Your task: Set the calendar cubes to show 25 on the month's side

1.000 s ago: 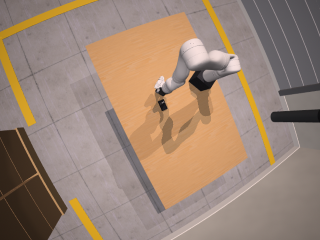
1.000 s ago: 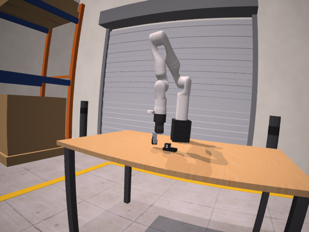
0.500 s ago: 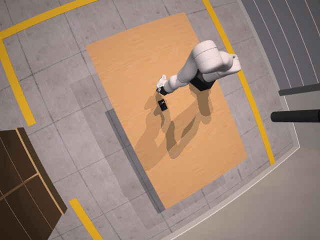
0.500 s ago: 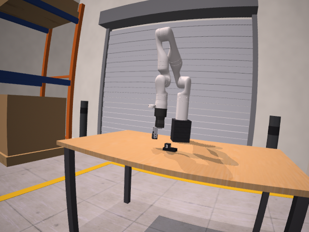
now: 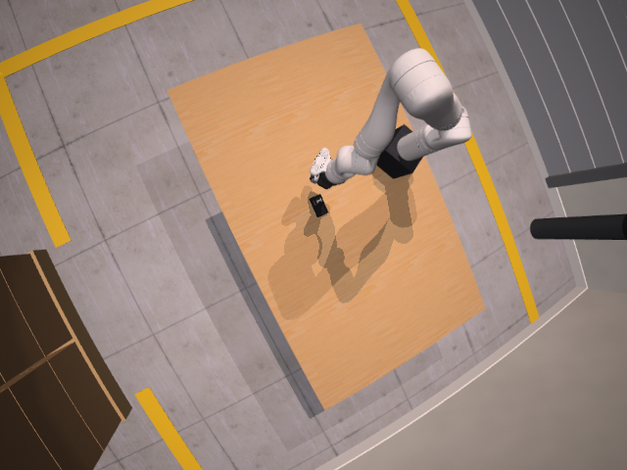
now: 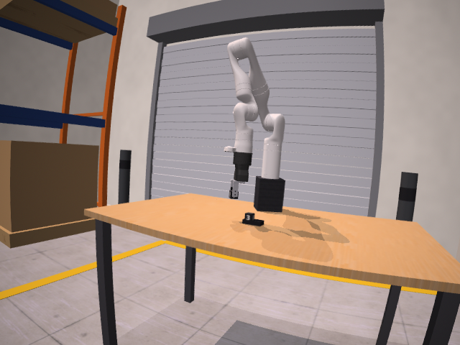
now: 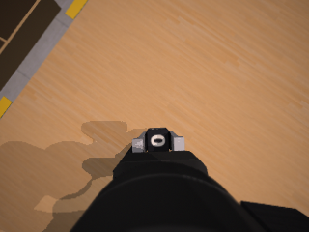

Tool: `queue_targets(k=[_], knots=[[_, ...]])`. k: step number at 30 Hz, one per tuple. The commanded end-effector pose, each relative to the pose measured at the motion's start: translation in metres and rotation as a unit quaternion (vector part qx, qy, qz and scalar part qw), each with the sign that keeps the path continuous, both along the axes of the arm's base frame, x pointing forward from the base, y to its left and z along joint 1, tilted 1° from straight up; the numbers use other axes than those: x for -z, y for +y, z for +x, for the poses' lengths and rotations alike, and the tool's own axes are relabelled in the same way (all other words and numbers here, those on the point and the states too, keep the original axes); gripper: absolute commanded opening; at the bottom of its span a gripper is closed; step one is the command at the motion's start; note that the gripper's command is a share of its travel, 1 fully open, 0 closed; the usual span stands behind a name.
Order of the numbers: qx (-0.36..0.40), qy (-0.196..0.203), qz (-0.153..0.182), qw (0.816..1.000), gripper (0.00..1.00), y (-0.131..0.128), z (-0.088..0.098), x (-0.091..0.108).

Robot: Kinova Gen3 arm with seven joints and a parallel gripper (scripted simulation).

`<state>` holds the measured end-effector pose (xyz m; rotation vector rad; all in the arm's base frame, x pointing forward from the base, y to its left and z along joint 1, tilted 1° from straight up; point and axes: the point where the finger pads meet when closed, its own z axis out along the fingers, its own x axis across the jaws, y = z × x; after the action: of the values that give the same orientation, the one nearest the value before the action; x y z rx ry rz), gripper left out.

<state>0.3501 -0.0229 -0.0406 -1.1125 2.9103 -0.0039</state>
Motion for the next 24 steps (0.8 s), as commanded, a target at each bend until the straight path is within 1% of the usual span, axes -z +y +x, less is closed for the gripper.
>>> queue_targets(k=[1,6,19,22,24], knots=[[0.017,0.002,0.004,1.000,0.60,-0.0115,0.0057,-0.0063],[0.017,0.002,0.004,1.000,0.60,-0.0115,0.0057,-0.0092],[0.019,0.002,0.004,1.000,0.60,-0.0116,0.0056,-0.0094],[0.044,0.003,0.004,0.999,0.60,-0.0121,0.0055,-0.0094],[0.080,0.004,0.005,0.997,0.60,-0.0127,0.0054,-0.0093]])
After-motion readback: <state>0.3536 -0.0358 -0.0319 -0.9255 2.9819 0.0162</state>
